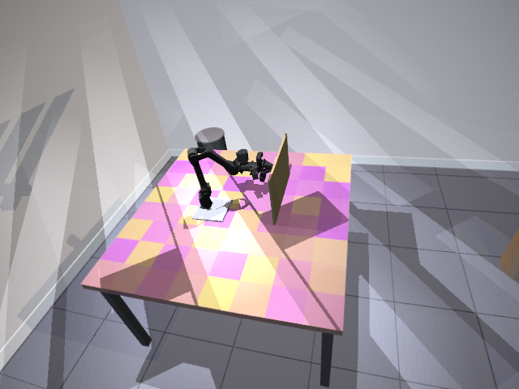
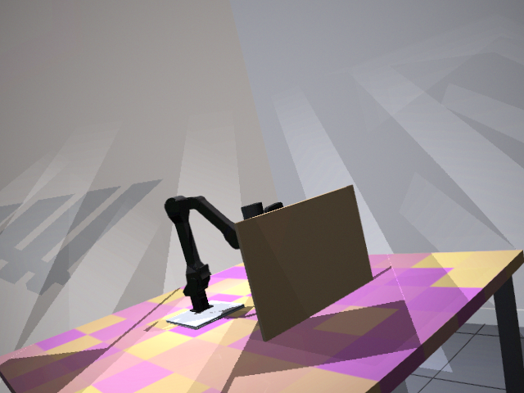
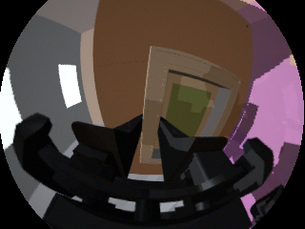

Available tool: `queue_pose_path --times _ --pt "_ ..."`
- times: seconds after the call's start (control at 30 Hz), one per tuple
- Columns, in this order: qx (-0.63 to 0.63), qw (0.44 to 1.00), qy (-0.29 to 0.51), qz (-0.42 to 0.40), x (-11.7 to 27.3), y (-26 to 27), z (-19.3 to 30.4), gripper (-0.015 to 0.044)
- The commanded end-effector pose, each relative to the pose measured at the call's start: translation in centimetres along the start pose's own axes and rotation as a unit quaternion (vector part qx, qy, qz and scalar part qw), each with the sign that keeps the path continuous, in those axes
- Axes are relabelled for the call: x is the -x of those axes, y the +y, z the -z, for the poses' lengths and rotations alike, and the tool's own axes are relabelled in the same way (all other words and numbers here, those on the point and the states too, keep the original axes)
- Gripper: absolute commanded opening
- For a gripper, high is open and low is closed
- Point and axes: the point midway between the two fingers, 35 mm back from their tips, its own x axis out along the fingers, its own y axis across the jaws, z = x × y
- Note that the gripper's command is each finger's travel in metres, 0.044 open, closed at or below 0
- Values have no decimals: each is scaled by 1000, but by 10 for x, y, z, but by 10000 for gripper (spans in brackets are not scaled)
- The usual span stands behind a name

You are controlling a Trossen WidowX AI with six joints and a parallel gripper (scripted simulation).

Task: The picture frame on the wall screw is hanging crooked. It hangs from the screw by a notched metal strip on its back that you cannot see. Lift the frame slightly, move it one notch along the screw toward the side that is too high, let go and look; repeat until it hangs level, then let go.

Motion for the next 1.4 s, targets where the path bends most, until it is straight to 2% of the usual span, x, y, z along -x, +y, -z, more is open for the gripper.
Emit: queue_pose_path --times 0.0,0.67,1.0,1.17,1.37 --pt "9 1000 -1 -1 0 0 0 0" --pt "62 998 -1 -1 0 1 1 0" --pt "52 999 -1 0 0 0 0 260" --pt "46 999 -1 0 9 0 2 260" --pt "-9 1000 -2 0 83 -3 3 260"
